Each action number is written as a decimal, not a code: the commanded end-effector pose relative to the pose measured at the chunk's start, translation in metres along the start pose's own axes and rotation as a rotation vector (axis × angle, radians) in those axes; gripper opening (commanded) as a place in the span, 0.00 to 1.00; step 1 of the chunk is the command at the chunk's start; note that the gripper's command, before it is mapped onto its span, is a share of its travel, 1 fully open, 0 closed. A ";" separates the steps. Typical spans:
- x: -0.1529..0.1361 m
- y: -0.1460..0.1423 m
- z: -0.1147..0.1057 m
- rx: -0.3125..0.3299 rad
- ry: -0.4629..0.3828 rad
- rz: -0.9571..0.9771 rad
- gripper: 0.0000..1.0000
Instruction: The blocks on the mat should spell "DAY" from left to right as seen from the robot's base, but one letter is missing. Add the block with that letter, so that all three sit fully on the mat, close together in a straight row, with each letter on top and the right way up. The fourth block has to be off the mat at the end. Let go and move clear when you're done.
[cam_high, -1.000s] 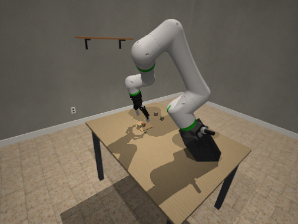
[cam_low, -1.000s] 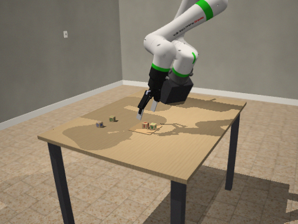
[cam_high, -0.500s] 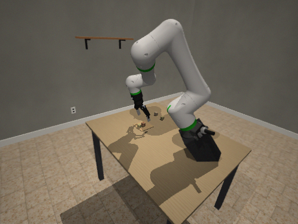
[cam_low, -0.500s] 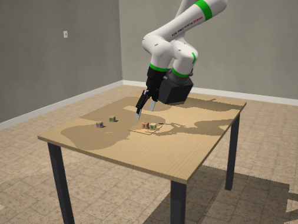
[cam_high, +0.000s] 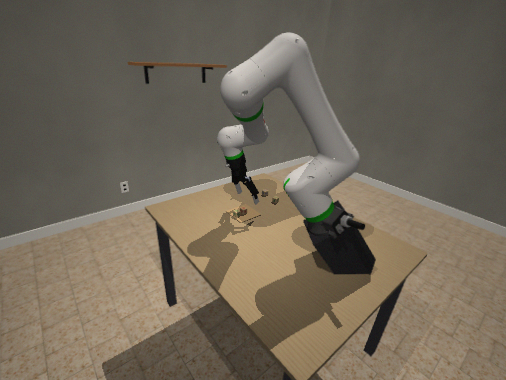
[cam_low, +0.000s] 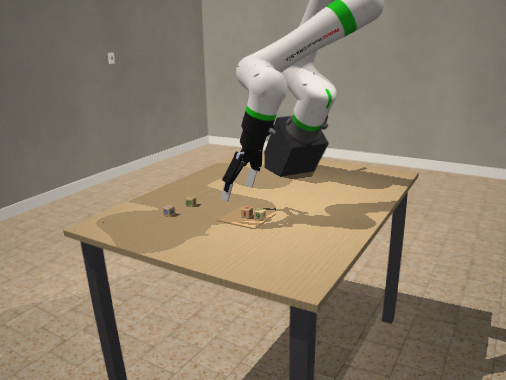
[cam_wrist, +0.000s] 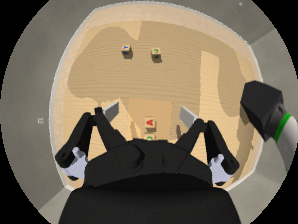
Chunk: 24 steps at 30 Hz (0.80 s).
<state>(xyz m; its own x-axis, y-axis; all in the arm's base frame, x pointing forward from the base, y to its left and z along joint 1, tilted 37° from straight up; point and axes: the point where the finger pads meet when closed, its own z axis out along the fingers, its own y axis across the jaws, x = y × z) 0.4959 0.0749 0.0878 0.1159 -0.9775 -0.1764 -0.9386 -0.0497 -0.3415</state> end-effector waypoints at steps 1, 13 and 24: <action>0.040 -0.003 0.010 -0.007 0.002 -0.002 1.00; 0.040 -0.003 0.010 -0.007 0.002 -0.002 1.00; 0.091 -0.003 0.021 -0.010 0.001 -0.002 1.00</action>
<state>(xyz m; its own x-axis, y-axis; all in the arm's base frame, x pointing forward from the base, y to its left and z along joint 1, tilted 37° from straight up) 0.5137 -0.0050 0.0555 0.1154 -0.9783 -0.1720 -0.9422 -0.0530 -0.3307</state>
